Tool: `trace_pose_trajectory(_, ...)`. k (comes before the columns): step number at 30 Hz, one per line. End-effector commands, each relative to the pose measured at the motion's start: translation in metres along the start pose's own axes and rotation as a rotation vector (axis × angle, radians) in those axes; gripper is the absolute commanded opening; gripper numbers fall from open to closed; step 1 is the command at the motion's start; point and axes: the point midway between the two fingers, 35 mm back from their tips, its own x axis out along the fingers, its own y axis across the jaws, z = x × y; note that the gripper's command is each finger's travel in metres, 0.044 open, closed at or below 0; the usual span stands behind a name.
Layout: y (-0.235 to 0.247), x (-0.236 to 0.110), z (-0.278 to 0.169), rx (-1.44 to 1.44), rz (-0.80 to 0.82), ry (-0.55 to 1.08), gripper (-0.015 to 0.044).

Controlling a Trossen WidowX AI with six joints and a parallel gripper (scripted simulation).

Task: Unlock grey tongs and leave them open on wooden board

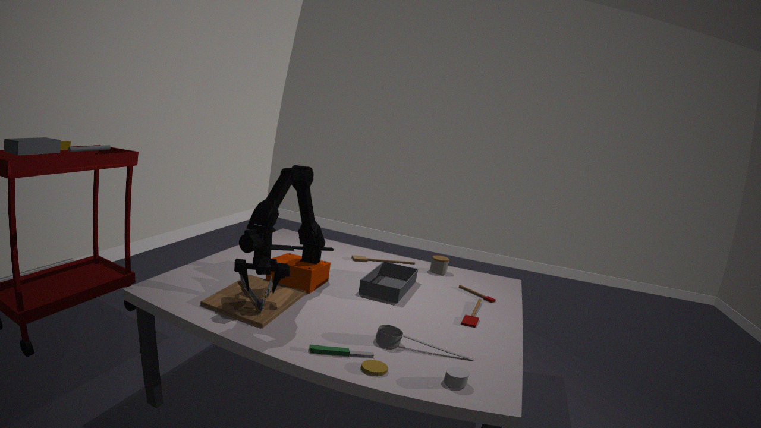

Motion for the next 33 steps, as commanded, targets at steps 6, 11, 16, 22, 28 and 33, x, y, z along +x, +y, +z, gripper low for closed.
trace_pose_trajectory(6,0.064,-0.038,0.011,-0.002,0.001,-0.003,0.0440)
trace_pose_trajectory(11,0.135,-0.075,0.004,-0.005,0.004,-0.002,0.0440)
trace_pose_trajectory(16,0.151,-0.083,-0.001,-0.005,0.005,-0.002,0.0440)
trace_pose_trajectory(22,0.151,-0.089,-0.001,-0.007,0.004,-0.003,0.0440)
trace_pose_trajectory(28,0.147,-0.131,-0.002,-0.014,0.000,-0.009,0.0440)
trace_pose_trajectory(33,0.147,-0.132,-0.002,-0.014,0.000,-0.009,0.0440)
